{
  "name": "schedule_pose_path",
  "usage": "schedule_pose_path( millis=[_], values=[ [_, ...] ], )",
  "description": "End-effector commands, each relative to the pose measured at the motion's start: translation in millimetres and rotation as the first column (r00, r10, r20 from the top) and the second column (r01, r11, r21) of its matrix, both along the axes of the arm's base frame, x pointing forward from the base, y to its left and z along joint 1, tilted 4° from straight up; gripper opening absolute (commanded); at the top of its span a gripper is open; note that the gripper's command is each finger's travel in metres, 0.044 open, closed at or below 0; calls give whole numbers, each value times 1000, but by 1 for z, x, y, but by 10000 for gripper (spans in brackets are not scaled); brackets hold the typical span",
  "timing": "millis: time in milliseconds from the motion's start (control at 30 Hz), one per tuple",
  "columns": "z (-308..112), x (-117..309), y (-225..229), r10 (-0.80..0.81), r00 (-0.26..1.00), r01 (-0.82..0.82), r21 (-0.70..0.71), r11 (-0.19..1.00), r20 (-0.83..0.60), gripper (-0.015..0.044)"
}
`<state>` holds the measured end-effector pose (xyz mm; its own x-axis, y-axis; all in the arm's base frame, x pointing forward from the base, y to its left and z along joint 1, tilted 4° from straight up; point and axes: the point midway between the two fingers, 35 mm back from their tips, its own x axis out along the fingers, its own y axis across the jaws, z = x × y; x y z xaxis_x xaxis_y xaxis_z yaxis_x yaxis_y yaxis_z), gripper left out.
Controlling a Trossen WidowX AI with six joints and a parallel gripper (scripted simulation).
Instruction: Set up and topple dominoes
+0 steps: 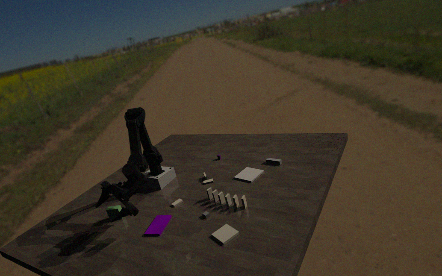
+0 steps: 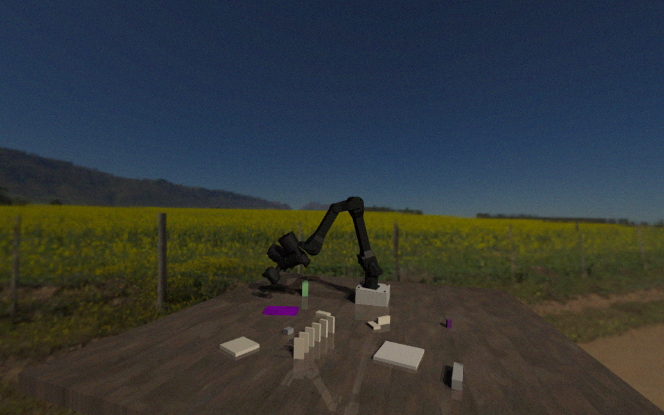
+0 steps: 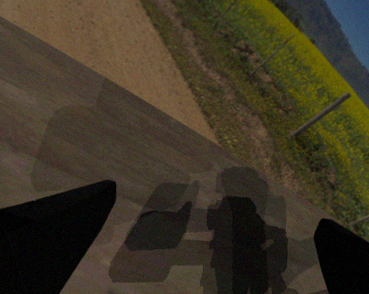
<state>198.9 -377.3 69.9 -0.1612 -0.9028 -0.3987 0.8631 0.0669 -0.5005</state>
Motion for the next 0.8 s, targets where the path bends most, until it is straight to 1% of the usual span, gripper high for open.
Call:
schedule_pose_path(
  millis=[0, 167, 300, 400, 600, 767],
  values=[
    [-9, 60, 42, 256, 965, -246, 132, 960, -56, 440],
    [-17, 110, 100, 508, 857, -469, 277, 839, -85, 440],
    [-21, 140, 154, 683, 725, -605, 393, 692, -87, 440],
    [-21, 154, 197, 792, 606, -675, 478, 562, -76, 440],
    [-16, 163, 283, 939, 342, -726, 626, 285, -32, 440],
    [-11, 150, 362, 995, 88, -672, 740, 30, 40, 440]
  ],
)
